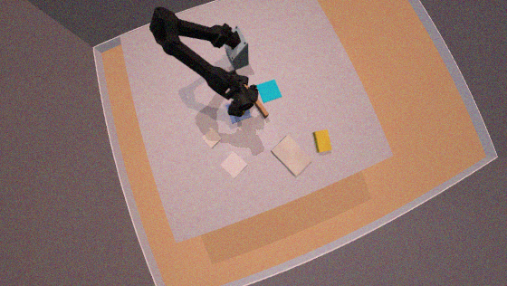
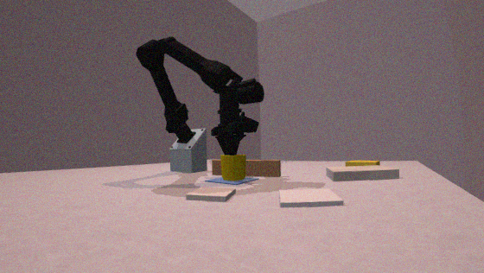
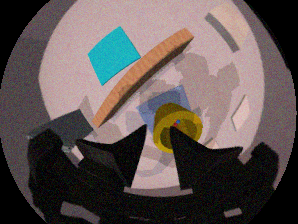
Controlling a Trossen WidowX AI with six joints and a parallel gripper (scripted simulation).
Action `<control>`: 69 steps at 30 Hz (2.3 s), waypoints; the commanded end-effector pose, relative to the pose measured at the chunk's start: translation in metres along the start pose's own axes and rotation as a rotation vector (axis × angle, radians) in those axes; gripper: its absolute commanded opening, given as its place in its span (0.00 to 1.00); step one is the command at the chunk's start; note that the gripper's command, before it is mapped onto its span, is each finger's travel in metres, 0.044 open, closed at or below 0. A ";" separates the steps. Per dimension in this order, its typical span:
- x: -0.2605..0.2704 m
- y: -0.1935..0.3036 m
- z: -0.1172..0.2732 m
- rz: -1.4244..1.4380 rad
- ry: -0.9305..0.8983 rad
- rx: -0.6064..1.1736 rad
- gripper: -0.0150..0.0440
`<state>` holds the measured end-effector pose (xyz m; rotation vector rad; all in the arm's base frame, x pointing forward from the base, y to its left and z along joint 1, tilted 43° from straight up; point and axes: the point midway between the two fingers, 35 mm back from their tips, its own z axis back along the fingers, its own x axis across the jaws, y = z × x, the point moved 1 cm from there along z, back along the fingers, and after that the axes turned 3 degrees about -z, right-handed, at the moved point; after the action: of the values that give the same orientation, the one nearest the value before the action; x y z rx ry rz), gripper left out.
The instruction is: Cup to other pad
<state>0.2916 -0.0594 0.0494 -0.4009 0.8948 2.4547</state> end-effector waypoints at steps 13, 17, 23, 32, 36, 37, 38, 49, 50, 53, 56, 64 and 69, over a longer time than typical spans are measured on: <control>0.002 0.004 -0.025 0.004 -0.002 0.012 0.54; 0.002 0.004 -0.025 0.004 -0.002 0.012 0.54; 0.002 0.002 -0.023 0.003 -0.002 0.006 0.48; 0.002 0.002 -0.023 0.003 -0.002 0.006 0.38; 0.002 0.002 -0.023 0.003 -0.002 0.006 0.33; 0.002 0.002 -0.023 0.003 -0.002 0.006 0.32; 0.002 0.002 -0.023 0.003 -0.002 0.006 0.31; 0.001 0.000 -0.009 0.003 -0.004 0.004 0.25; 0.001 0.000 -0.005 0.003 -0.004 0.004 0.25; 0.001 -0.001 0.005 0.003 -0.005 0.004 0.25; 0.001 -0.002 0.016 0.003 -0.006 0.004 0.25; 0.000 -0.004 0.045 0.004 -0.005 0.007 0.25; 0.000 -0.005 0.054 0.004 -0.004 0.009 0.25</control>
<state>0.2895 -0.0237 0.0833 -0.3961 0.9051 2.4571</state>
